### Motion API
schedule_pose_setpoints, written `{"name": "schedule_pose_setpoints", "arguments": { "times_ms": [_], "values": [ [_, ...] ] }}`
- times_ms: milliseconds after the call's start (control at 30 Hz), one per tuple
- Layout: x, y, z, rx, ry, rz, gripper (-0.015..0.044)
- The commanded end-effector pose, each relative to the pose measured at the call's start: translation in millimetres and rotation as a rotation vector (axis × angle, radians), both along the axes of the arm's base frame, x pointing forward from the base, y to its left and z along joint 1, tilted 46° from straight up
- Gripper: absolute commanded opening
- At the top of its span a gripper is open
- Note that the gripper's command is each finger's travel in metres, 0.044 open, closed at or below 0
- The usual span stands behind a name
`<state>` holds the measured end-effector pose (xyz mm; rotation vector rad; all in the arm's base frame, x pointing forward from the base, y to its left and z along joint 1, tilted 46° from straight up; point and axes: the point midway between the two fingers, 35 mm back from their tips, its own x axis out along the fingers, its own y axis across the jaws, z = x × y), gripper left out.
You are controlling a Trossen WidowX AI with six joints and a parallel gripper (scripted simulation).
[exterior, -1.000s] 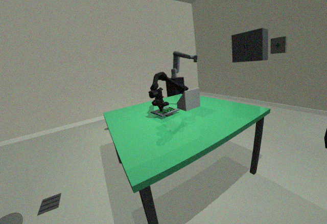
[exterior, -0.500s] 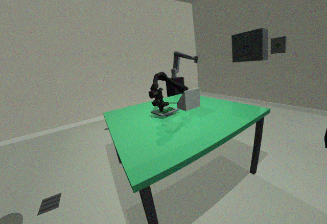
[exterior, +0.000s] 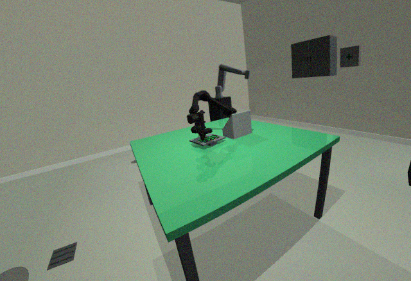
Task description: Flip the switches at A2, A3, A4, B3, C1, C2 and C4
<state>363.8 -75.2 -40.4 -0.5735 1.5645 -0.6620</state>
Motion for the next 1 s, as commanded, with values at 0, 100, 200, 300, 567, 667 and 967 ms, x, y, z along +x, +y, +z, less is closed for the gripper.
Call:
{"name": "schedule_pose_setpoints", "arguments": {
  "times_ms": [0, 100, 200, 300, 567, 667, 967],
  "values": [
    [0, -1, 0, -0.004, 0.002, 0.003, 0.0],
    [0, -1, 0, -0.004, 0.002, 0.003, 0.0],
    [0, 2, 2, 0.0, 0.0, 0.001, 0.0],
    [4, 35, 35, -0.001, -0.013, 0.017, 0.0],
    [0, 42, 49, -0.002, -0.016, 0.021, 0.0],
    [-14, 32, 60, -0.002, -0.015, 0.021, 0.0],
    [-19, 6, 36, -0.005, -0.033, 0.04, 0.0]
  ]
}}
